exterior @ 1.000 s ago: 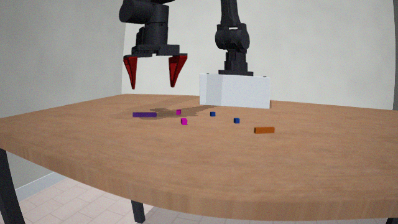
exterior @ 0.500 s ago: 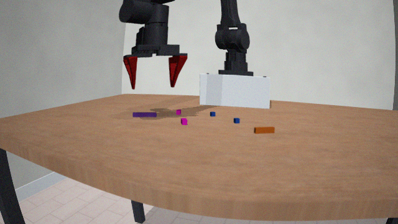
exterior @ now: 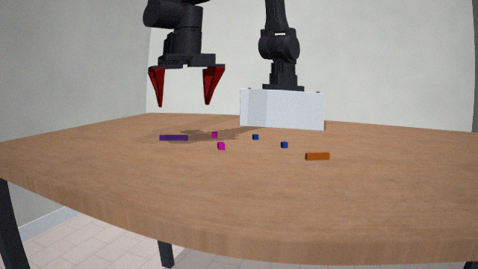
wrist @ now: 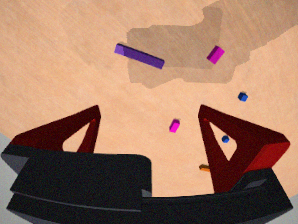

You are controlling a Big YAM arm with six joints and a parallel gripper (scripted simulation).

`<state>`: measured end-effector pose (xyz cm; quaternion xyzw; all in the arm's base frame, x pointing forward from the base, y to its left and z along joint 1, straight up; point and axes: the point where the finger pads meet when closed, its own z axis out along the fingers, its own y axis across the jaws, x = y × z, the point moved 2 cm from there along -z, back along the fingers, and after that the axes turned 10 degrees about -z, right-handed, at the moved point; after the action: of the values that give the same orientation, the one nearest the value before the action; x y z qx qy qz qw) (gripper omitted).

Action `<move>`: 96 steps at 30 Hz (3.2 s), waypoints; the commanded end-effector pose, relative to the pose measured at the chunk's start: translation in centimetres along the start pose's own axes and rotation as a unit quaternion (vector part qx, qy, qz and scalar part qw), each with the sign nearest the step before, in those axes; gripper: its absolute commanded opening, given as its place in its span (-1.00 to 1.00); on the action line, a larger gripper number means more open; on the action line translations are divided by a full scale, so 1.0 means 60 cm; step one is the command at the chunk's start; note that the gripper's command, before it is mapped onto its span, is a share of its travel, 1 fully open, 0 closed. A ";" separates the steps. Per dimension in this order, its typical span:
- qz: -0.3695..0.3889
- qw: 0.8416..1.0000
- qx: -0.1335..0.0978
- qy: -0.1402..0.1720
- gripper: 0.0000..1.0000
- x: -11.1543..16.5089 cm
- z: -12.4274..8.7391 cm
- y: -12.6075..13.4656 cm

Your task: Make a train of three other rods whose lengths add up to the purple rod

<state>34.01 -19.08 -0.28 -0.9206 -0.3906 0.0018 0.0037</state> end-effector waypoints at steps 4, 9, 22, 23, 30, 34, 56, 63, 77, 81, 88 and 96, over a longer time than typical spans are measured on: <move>0.008 1.000 -0.021 0.003 1.00 0.009 -0.026 0.041; 0.008 1.000 -0.021 0.003 1.00 0.009 -0.026 0.041; 0.008 1.000 -0.021 0.003 1.00 0.009 -0.026 0.041; 0.008 1.000 -0.021 0.003 1.00 0.009 -0.026 0.041; 0.008 1.000 -0.021 0.003 1.00 0.009 -0.026 0.041; 0.008 1.000 -0.021 0.003 1.00 0.009 -0.026 0.041; 0.008 1.000 -0.021 0.003 1.00 0.009 -0.026 0.041; 0.008 1.000 -0.021 0.003 1.00 0.009 -0.026 0.041; 0.008 1.000 -0.021 0.003 1.00 0.009 -0.026 0.041; 0.000 1.000 -0.022 0.003 1.00 0.010 -0.028 0.041; -0.072 0.997 -0.017 0.002 1.00 0.015 -0.022 0.001; -0.161 0.987 -0.023 0.002 1.00 0.025 -0.022 -0.008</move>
<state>34.10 -17.91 0.12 -0.8724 -0.4888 0.0004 0.0003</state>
